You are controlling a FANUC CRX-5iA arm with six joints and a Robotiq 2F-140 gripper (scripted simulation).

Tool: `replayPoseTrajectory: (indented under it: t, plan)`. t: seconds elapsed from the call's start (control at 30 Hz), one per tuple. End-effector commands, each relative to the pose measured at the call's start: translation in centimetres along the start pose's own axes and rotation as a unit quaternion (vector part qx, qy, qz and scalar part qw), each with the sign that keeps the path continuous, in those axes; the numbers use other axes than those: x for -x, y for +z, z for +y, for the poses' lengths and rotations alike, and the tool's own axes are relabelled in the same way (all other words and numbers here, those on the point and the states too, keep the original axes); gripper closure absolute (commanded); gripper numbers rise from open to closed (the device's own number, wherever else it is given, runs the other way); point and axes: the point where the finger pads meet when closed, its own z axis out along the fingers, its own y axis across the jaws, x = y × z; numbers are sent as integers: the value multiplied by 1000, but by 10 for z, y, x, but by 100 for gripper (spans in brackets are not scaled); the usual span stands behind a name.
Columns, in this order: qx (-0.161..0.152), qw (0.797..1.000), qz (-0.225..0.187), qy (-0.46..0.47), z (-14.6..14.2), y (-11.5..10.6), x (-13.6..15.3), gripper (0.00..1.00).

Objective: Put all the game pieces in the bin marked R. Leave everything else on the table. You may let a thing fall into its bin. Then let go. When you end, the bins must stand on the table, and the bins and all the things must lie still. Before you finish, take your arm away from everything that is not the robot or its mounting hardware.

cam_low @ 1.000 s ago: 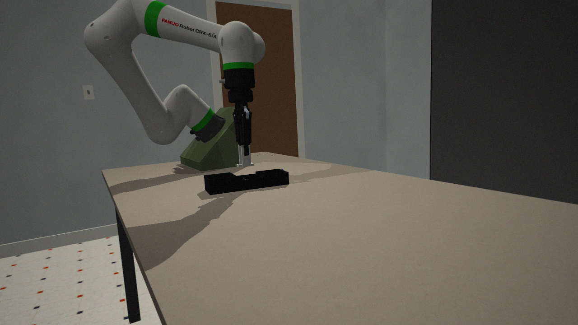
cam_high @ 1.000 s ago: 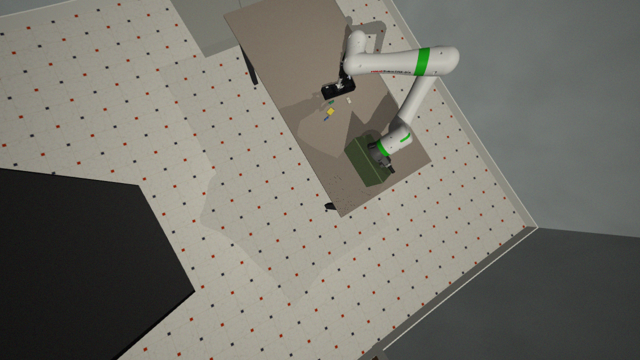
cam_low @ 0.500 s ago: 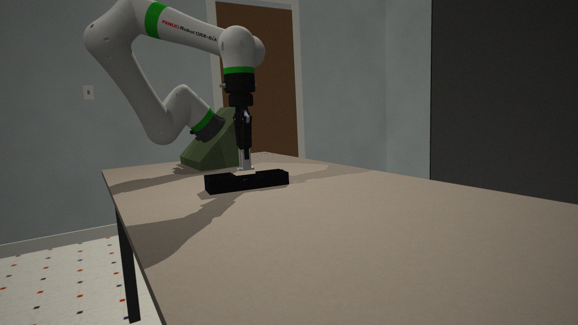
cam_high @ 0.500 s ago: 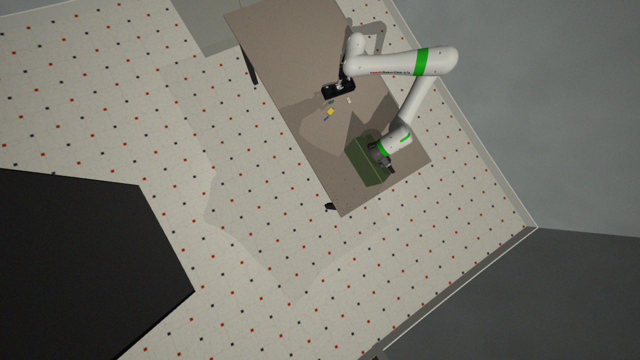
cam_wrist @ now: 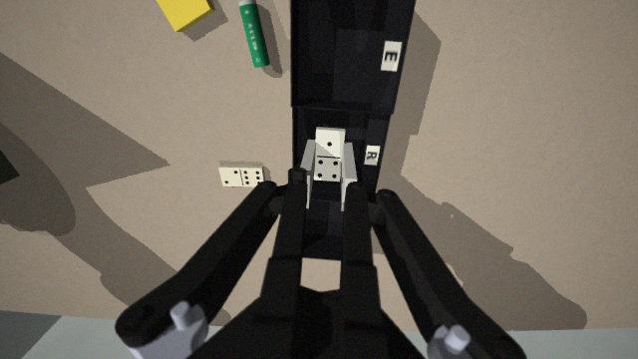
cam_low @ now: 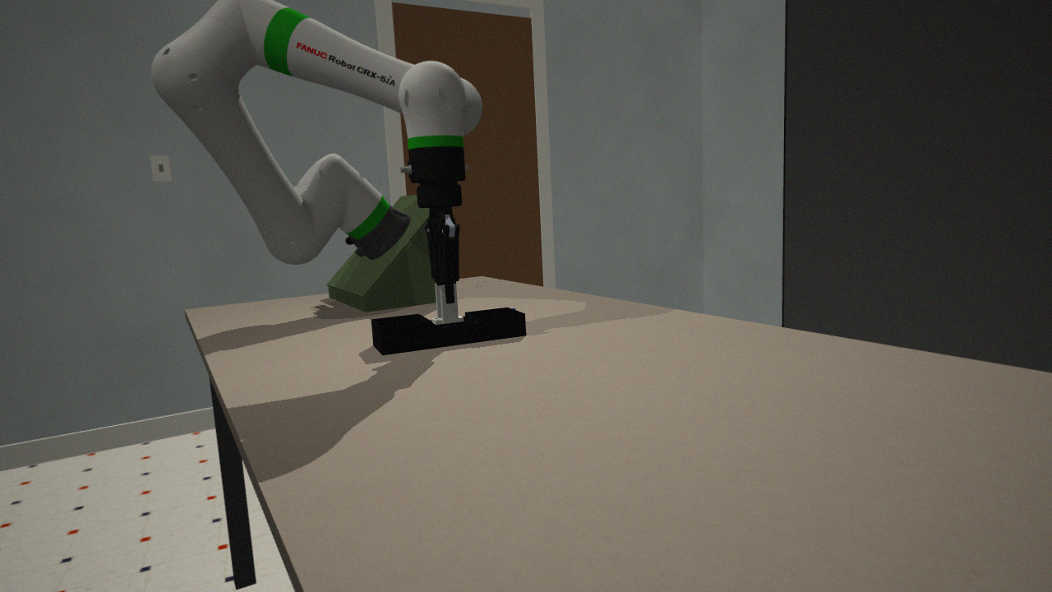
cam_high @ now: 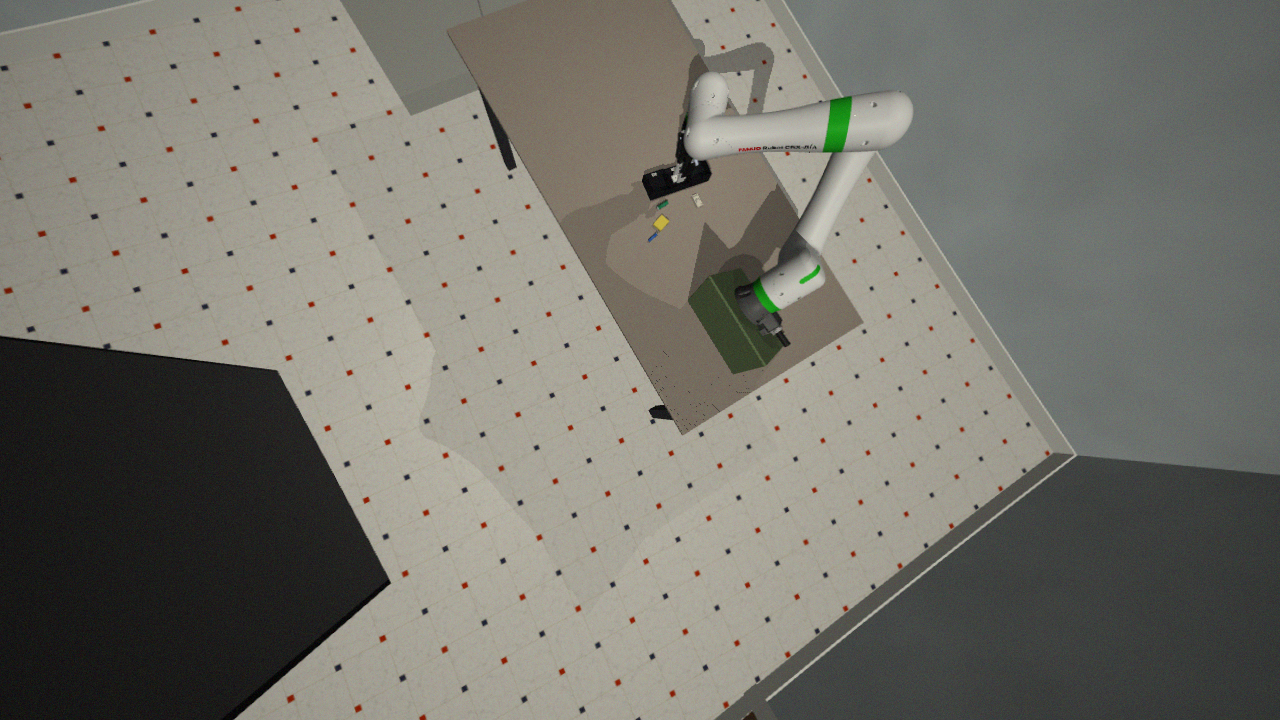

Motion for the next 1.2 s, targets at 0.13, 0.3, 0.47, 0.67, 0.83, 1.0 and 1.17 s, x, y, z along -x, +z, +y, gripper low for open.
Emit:
replayPoseTrajectory:
  t: [0.13, 0.3, 0.47, 0.67, 0.83, 1.0, 1.17]
  plan:
    - [0, 1000, 0, 0, 0, 0, 0, 87]
    - [0, 1000, 0, 0, 0, 0, 0, 87]
    - [0, 1000, 0, 0, 0, 0, 0, 81]
    - [0, 1000, 0, 0, 0, 0, 0, 81]
    - [0, 1000, 0, 0, 0, 0, 0, 81]
    - [0, 1000, 0, 0, 0, -4, 0, 81]
    - [0, 1000, 0, 0, 0, -10, 0, 81]
